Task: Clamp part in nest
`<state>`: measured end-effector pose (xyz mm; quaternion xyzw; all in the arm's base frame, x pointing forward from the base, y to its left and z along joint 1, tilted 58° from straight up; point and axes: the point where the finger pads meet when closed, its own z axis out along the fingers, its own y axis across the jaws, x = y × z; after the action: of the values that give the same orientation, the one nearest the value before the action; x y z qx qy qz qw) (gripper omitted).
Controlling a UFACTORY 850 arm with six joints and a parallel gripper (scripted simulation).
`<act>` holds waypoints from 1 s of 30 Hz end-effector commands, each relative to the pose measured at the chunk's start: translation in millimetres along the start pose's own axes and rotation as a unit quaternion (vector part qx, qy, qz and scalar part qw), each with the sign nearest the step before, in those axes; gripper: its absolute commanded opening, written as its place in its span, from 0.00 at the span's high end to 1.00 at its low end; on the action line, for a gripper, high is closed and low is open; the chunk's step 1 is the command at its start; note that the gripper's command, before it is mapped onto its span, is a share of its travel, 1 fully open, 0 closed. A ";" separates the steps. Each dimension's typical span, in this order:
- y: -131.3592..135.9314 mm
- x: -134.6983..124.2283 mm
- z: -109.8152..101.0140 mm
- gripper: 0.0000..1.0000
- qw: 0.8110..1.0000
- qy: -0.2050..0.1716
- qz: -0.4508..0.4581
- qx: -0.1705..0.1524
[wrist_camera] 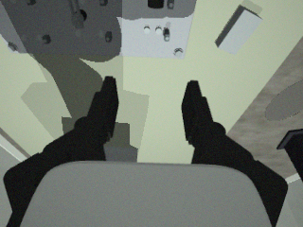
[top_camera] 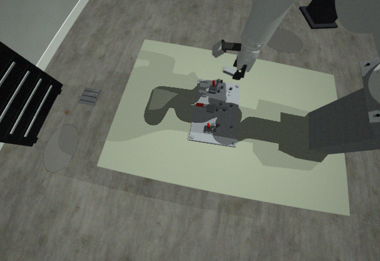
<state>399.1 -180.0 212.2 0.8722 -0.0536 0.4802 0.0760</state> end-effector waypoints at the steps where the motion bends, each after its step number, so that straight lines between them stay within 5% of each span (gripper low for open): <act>1: 0.0 -0.1 -0.2 1.00 1.000 0.000 0.000 0.000; 29: 0.0 -0.1 -0.2 1.00 1.000 0.000 0.000 0.000; 30: 0.0 -0.1 -0.2 0.53 1.000 0.000 0.000 0.000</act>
<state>399.1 -180.0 212.2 0.8722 -0.0536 0.4802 0.0760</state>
